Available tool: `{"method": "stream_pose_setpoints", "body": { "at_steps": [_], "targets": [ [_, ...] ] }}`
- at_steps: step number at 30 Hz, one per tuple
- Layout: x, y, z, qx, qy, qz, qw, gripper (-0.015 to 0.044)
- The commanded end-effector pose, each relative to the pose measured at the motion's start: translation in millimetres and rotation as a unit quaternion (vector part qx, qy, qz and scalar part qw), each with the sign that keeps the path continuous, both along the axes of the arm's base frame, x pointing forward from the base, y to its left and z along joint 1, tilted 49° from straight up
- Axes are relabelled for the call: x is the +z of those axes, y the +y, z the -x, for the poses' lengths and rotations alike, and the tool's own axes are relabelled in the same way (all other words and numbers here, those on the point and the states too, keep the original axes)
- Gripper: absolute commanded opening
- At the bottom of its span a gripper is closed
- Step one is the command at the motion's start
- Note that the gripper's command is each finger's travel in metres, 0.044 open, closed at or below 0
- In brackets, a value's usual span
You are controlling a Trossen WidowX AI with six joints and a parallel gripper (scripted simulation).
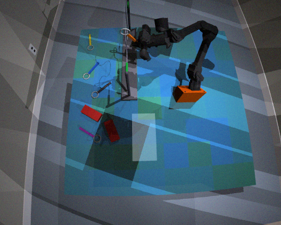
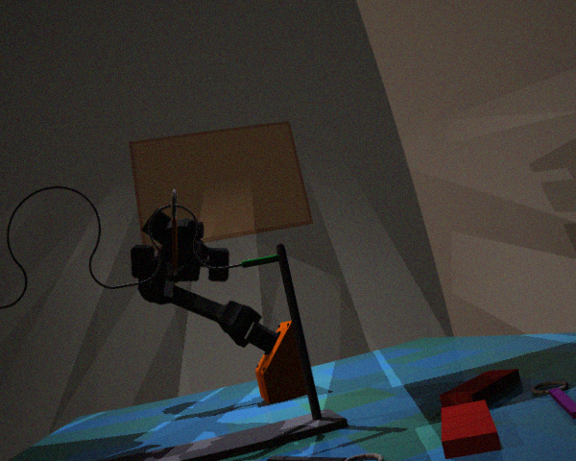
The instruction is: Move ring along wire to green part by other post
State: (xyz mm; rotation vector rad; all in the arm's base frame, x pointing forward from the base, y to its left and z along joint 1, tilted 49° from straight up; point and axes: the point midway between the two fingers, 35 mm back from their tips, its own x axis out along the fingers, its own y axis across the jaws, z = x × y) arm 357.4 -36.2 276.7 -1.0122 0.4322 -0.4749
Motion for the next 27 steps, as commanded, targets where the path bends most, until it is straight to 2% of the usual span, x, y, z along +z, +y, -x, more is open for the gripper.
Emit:
{"method": "stream_pose_setpoints", "body": {
  "at_steps": [1, 15, 27],
  "targets": [
    [4.6, -3.3, 2.3, -0.003, 0.004, 0.042, 0.999, -0.015],
    [25.9, -10.0, 3.6, -0.006, 0.021, 0.206, 0.978, -0.015],
    [36.6, -10.7, 4.0, -0.007, 0.029, 0.282, 0.959, -0.015]
  ]
}}
